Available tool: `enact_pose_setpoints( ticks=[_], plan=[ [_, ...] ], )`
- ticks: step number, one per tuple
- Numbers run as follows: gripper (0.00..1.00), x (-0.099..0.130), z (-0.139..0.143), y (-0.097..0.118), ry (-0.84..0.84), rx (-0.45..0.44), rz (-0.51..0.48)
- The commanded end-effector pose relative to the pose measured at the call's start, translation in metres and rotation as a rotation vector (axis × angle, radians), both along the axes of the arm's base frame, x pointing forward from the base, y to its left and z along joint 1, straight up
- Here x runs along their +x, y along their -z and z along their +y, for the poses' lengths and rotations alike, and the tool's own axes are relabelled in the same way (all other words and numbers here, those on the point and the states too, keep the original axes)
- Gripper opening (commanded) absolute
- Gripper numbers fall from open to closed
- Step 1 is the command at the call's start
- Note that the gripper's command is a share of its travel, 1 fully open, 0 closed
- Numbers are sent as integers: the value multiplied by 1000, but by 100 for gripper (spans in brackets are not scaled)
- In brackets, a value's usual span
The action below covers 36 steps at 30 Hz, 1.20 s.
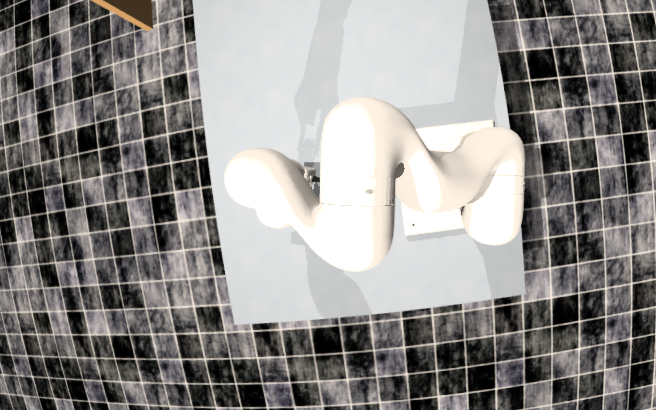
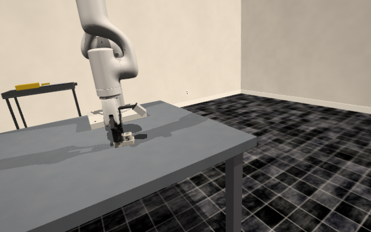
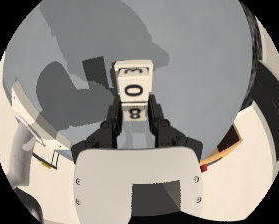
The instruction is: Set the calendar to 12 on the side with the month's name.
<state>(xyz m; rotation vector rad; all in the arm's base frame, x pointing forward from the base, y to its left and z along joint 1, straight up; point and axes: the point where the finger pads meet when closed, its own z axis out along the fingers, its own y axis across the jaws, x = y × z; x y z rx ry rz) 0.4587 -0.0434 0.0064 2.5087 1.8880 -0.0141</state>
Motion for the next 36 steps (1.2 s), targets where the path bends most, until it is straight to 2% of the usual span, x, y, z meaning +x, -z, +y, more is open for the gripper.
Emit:
enact_pose_setpoints(
  ticks=[1,6,7,22,27,34,36],
  plan=[
    [39,1,0,-1,0,0,-2],
    [43,1,0,-1,0,0,-2],
    [47,1,0,-1,0,0,-2],
    [47,1,0,-4,0,0,-2],
    [47,1,0,-19,0,0,-2],
    [47,1,0,-56,0,0,-2],
    [47,1,0,-56,0,0,-2]
  ],
)
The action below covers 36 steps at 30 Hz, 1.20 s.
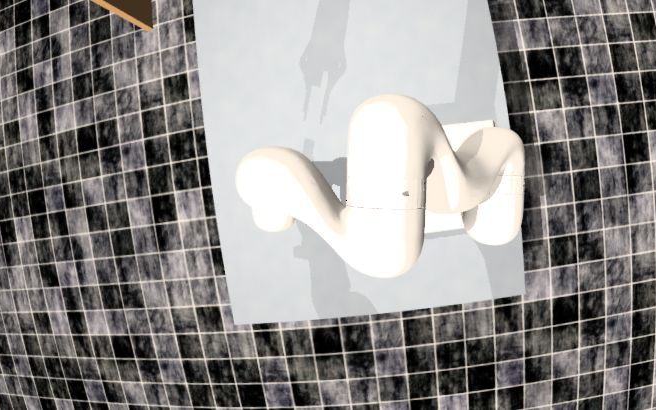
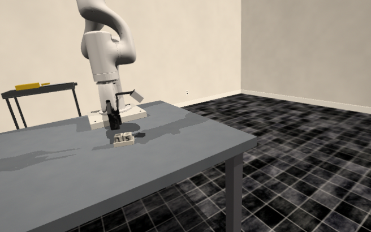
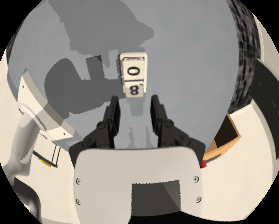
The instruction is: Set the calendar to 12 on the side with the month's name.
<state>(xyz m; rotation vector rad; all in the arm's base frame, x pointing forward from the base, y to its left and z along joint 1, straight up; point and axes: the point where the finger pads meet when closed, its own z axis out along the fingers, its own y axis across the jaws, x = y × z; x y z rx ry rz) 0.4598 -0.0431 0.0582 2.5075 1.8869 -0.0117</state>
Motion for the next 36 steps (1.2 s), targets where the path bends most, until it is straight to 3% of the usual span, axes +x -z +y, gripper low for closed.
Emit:
enact_pose_setpoints(
  ticks=[1,7,13,14,36],
  plan=[
    [47,0,0,-9,0,0,1],
    [47,0,0,-33,0,0,1],
    [47,0,0,-39,0,0,1],
    [100,0,0,-39,0,0,1],
    [100,0,0,-39,0,0,1]
  ],
)
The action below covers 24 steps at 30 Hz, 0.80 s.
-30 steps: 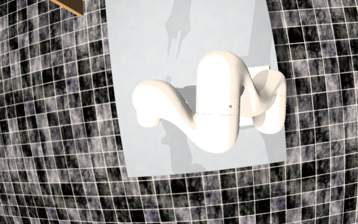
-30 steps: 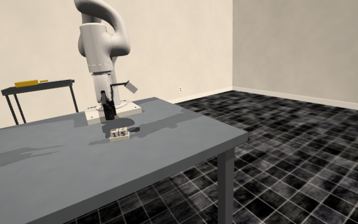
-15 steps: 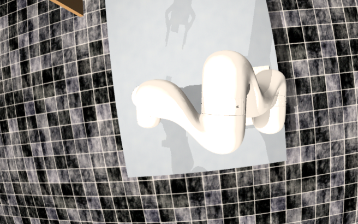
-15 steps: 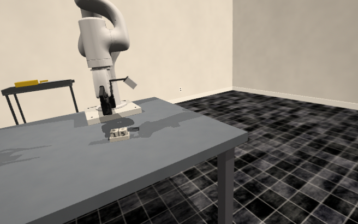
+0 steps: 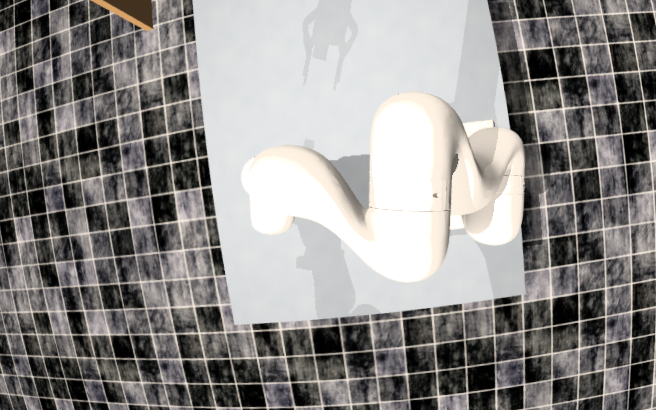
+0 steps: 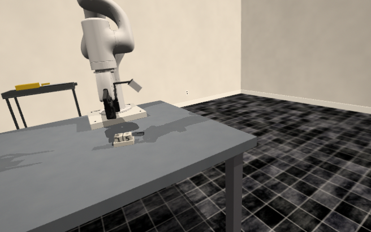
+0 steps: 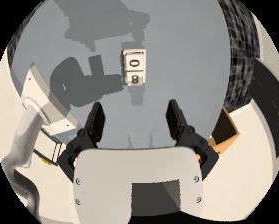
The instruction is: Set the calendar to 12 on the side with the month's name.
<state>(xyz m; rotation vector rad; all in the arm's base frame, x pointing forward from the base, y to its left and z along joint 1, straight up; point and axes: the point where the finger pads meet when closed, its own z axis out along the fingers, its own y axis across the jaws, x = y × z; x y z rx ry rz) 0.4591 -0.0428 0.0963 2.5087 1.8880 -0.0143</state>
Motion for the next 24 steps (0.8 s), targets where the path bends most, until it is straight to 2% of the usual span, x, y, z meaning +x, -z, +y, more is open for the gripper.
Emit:
enact_pose_setpoints(
  ticks=[1,7,24],
  plan=[
    [100,1,0,-1,0,0,-2],
    [100,1,0,-9,0,0,-2],
    [100,1,0,-64,0,0,-2]
  ],
)
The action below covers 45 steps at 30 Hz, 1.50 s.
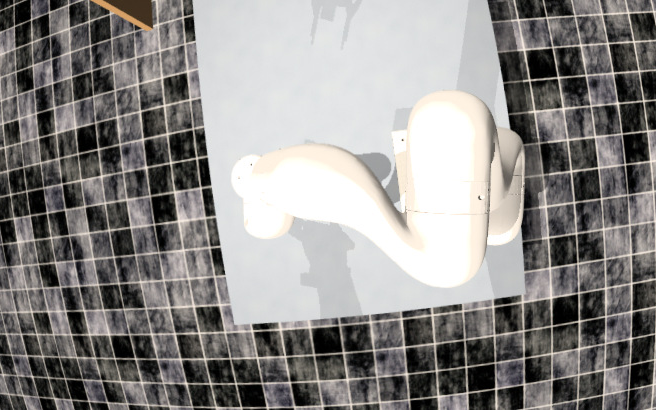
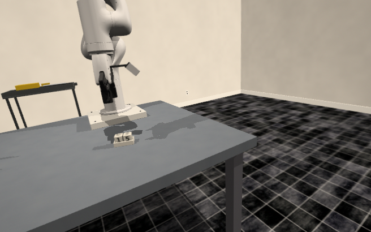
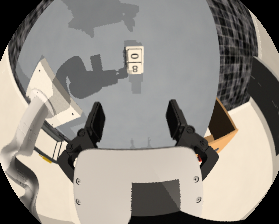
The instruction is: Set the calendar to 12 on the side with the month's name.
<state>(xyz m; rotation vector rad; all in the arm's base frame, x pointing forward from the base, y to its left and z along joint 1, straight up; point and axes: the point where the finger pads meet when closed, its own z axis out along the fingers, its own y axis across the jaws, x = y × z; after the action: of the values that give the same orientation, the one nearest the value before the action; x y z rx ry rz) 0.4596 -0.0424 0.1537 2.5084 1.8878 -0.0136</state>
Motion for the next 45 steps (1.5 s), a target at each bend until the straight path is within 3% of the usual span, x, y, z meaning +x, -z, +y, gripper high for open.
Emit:
enact_pose_setpoints(
  ticks=[1,45],
  plan=[
    [100,1,0,-9,0,0,-1],
    [100,1,0,-12,0,0,-1]
  ],
)
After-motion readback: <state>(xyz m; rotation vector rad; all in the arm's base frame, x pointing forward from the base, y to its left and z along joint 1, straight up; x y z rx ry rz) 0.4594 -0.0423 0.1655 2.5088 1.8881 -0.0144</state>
